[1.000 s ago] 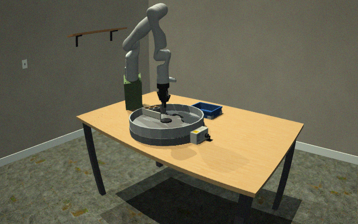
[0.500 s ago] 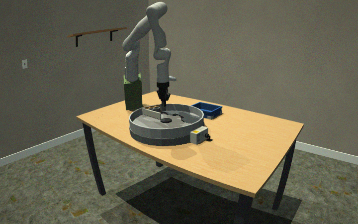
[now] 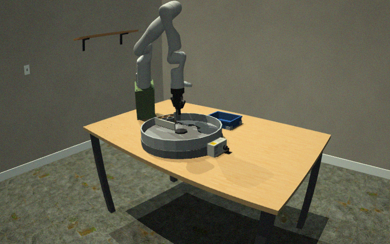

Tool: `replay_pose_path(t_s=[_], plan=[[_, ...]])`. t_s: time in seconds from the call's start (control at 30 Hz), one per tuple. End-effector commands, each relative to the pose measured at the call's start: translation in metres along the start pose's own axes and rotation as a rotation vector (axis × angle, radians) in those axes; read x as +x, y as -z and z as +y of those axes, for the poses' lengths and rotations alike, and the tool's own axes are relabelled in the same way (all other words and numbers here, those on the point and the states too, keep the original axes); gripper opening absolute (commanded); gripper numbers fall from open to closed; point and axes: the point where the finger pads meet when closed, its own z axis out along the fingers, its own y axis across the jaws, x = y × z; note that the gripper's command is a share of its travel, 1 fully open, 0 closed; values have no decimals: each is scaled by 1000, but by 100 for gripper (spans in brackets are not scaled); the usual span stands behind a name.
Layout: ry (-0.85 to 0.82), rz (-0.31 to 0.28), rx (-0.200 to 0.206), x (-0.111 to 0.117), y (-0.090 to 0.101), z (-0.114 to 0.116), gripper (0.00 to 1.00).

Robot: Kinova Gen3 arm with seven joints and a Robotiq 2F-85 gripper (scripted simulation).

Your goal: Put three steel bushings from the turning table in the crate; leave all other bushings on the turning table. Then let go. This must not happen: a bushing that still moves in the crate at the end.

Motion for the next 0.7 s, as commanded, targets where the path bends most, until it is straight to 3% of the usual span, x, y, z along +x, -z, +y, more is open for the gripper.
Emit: replay_pose_path(t_s=[0.0,0.67], plan=[[1,1,-5,1,2,2,0],[1,1,-5,1,9,2,0]])
